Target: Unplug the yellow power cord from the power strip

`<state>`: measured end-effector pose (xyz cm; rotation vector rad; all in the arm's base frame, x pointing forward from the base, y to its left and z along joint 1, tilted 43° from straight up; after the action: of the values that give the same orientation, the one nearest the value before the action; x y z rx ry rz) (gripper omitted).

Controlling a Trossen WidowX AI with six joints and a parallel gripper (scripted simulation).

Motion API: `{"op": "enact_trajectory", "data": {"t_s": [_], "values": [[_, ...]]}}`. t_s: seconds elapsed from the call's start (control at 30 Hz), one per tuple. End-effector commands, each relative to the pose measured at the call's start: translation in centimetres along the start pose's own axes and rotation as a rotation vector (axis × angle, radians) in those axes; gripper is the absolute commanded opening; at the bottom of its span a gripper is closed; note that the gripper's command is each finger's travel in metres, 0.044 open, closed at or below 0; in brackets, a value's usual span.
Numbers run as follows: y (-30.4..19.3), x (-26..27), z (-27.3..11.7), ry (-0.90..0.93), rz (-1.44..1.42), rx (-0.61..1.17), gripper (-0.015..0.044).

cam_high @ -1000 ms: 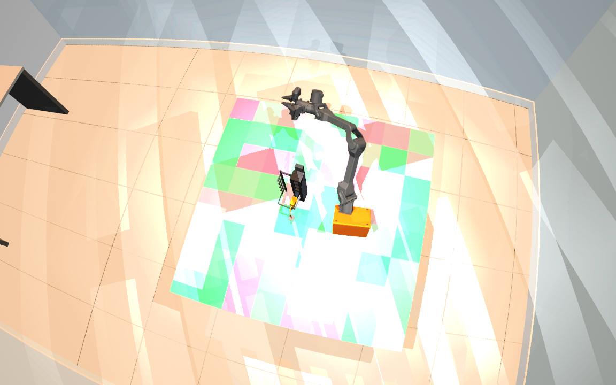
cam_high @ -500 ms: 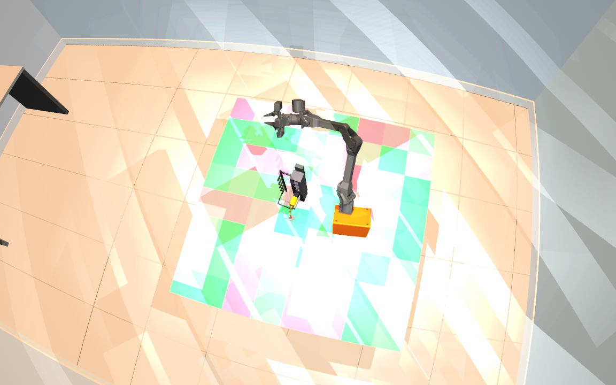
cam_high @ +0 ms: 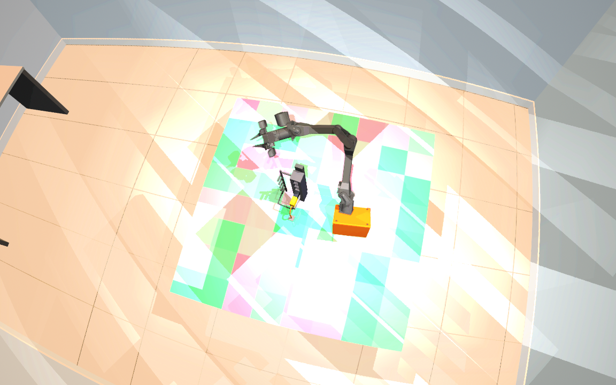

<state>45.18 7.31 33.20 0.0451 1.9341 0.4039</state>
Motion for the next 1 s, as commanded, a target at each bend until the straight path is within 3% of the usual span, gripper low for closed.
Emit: {"op": "enact_trajectory", "data": {"t_s": [0.0,0.3,0.4,0.67,0.97], "values": [[2.4,3.6,1.5,0.102,0.045,-0.006,0.0160],[6.5,9.8,3.3,0.245,0.131,0.011,0.0160],[5.9,13.6,4.0,0.348,0.151,0.104,0.0160],[3.4,24.5,3.2,0.626,0.122,0.438,0.0160],[-0.8,34.4,-2.8,0.834,-0.177,0.933,0.0160]]}}
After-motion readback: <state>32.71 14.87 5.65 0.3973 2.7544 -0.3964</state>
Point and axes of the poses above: the point midway between the two fingers, 35 mm back from their tips, its own z axis out along the fingers, its own x axis across the jaws, y = z × x, the point moved 1 cm from there along -z, back along the fingers, and after that the axes turned 10 degrees about z, right-handed, at the moved point
